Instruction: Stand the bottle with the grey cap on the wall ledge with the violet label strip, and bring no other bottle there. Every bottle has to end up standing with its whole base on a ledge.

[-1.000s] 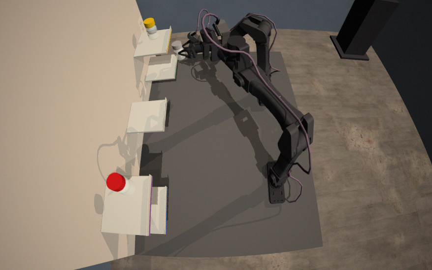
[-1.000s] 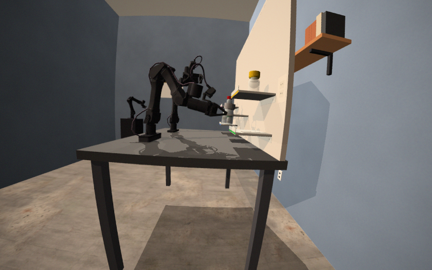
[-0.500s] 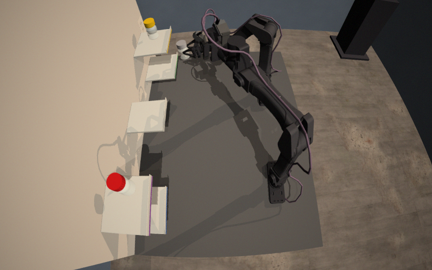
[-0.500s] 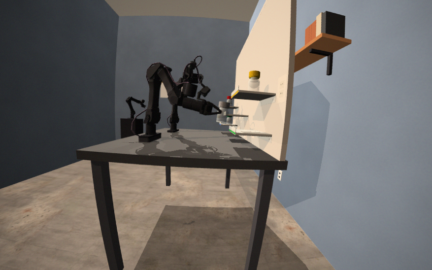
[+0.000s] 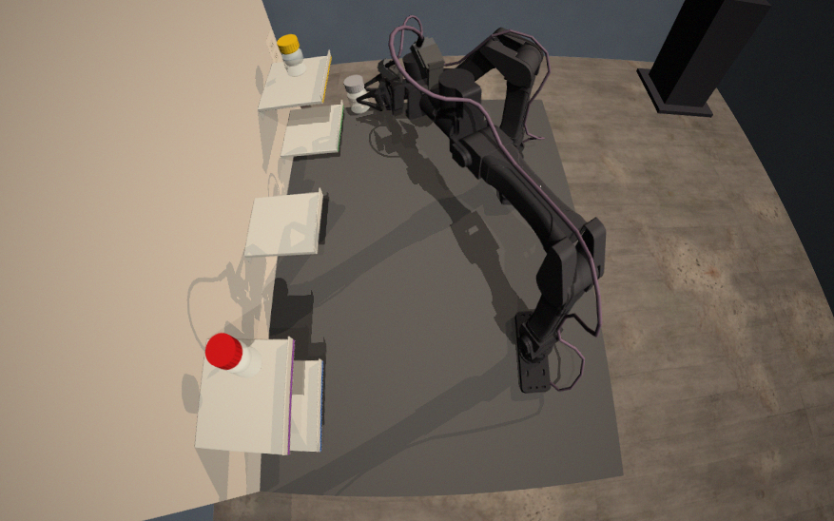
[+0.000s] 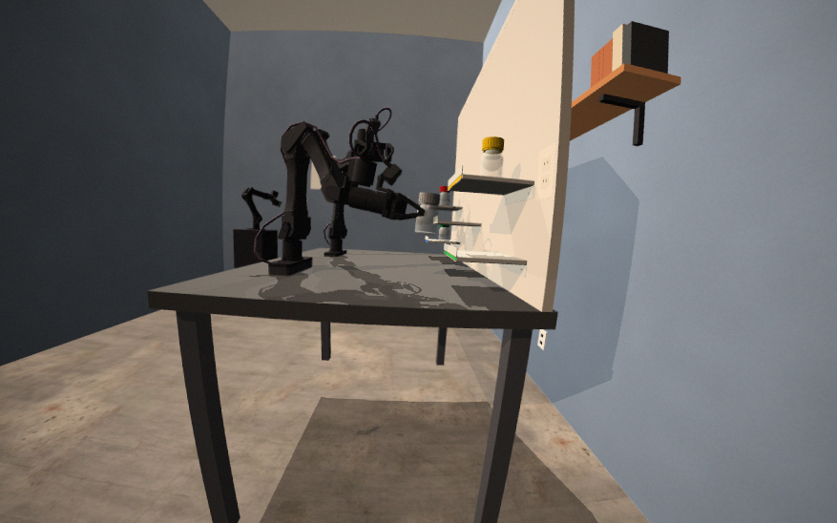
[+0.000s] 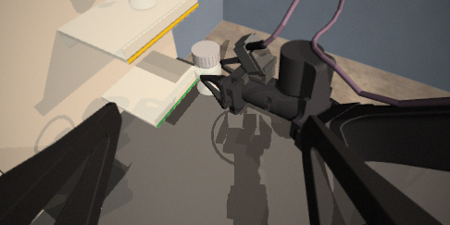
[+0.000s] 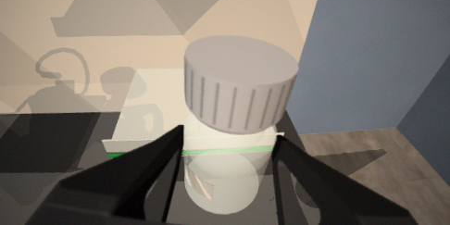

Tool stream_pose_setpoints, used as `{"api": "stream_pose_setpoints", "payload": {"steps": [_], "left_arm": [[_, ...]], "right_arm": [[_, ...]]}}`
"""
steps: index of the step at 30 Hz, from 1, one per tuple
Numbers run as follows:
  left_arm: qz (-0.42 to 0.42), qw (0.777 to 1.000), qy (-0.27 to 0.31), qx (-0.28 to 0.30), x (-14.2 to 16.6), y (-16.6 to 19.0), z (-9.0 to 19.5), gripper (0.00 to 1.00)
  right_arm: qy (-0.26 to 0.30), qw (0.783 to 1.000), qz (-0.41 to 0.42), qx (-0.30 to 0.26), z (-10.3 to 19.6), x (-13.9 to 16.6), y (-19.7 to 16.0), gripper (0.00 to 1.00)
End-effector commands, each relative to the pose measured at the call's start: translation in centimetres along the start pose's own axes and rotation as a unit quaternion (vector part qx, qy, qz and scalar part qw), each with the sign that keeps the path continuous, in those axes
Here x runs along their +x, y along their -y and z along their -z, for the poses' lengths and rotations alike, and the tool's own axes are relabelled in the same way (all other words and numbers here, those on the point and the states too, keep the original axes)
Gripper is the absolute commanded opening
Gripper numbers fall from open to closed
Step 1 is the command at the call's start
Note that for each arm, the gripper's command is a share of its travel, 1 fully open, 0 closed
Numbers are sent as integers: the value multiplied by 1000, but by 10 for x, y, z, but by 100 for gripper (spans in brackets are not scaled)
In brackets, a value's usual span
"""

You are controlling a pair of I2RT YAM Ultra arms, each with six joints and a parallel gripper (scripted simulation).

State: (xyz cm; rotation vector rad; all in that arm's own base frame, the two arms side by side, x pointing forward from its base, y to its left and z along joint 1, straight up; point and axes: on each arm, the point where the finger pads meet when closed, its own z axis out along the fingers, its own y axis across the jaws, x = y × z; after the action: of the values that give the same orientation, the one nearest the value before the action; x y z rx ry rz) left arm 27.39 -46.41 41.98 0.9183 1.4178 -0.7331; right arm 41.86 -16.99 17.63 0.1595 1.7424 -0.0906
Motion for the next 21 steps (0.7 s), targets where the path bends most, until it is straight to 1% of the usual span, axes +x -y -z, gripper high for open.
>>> {"api": "stream_pose_setpoints", "payload": {"steps": [1, 21], "left_arm": [[-1, 1000, 5, -2, -8, -1, 3, 100], [0, 1000, 5, -6, -8, -3, 3, 100]], "right_arm": [[45, 999, 20, -2, 9, -28, -1, 50], [51, 998, 23, -7, 10, -32, -5, 50]]}}
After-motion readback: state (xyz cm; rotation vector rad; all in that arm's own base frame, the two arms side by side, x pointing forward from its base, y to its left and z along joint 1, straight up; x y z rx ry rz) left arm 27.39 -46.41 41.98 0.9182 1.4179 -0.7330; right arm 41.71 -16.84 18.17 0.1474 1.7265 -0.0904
